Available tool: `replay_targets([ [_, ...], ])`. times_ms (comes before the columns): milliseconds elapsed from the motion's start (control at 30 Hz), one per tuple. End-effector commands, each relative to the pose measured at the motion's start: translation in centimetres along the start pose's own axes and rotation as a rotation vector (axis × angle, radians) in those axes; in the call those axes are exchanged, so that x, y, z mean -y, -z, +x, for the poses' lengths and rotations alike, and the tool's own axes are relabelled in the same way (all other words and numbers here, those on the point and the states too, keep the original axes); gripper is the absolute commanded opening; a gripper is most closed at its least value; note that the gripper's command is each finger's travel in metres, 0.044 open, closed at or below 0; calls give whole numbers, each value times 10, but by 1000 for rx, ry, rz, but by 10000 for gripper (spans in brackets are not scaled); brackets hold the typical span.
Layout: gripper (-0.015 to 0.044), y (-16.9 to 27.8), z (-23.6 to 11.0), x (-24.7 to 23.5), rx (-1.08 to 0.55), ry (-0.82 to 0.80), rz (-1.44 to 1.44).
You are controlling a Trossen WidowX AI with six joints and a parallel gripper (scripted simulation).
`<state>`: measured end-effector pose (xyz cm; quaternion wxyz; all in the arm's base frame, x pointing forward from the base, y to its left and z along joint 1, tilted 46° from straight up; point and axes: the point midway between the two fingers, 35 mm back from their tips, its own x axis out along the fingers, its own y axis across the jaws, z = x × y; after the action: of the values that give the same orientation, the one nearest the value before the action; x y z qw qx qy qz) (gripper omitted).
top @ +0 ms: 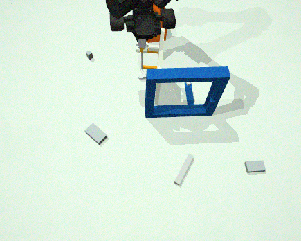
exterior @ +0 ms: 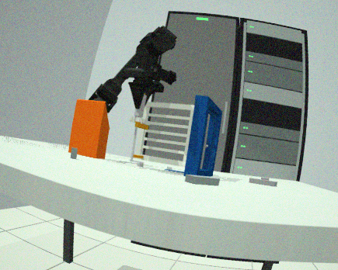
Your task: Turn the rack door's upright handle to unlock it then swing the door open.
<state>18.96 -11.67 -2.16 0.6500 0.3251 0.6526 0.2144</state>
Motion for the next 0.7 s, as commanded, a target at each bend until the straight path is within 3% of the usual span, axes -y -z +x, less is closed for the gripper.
replay_targets([
  [0, 14, -3, 0, 10, -2, 1, -79],
  [600, 14, -5, 0, 20, -2, 2, -140],
  [667, 67, -5, 0, 20, -2, 2, -140],
])
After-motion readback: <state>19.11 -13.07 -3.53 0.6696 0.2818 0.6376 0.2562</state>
